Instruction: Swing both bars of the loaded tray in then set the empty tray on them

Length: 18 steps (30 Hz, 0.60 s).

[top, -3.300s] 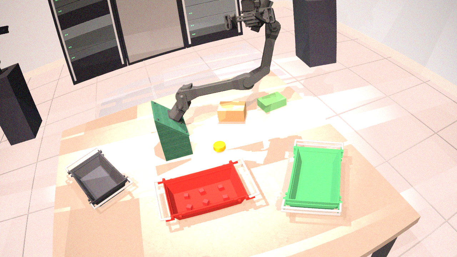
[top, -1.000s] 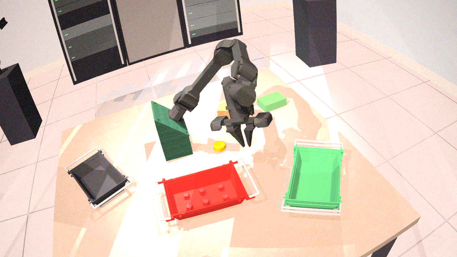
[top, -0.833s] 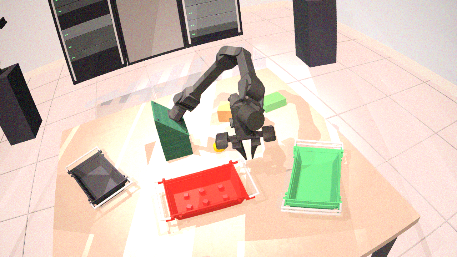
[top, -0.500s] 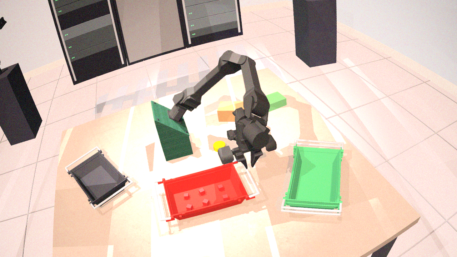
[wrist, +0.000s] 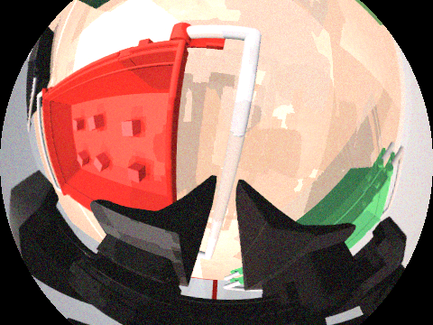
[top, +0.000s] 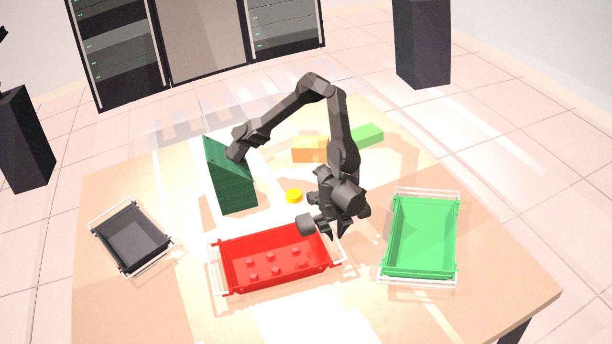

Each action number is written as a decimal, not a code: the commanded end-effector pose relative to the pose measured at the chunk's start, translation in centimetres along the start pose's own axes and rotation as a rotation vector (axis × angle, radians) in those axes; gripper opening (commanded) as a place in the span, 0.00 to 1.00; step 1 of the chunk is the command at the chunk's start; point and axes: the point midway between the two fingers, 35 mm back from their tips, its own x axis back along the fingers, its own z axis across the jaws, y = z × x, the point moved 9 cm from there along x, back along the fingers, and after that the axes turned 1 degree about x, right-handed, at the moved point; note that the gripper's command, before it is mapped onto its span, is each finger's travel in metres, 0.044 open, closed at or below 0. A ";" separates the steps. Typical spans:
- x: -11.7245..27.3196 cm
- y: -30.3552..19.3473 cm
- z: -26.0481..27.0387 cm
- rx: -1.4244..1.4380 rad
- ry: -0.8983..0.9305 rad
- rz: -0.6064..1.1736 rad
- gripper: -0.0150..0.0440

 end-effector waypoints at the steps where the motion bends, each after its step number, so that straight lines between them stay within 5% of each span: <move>1: -0.7 0.1 0.2 -0.009 0.003 -0.003 0.39; 18: 2.8 0.2 3.6 -0.010 0.006 -0.004 0.39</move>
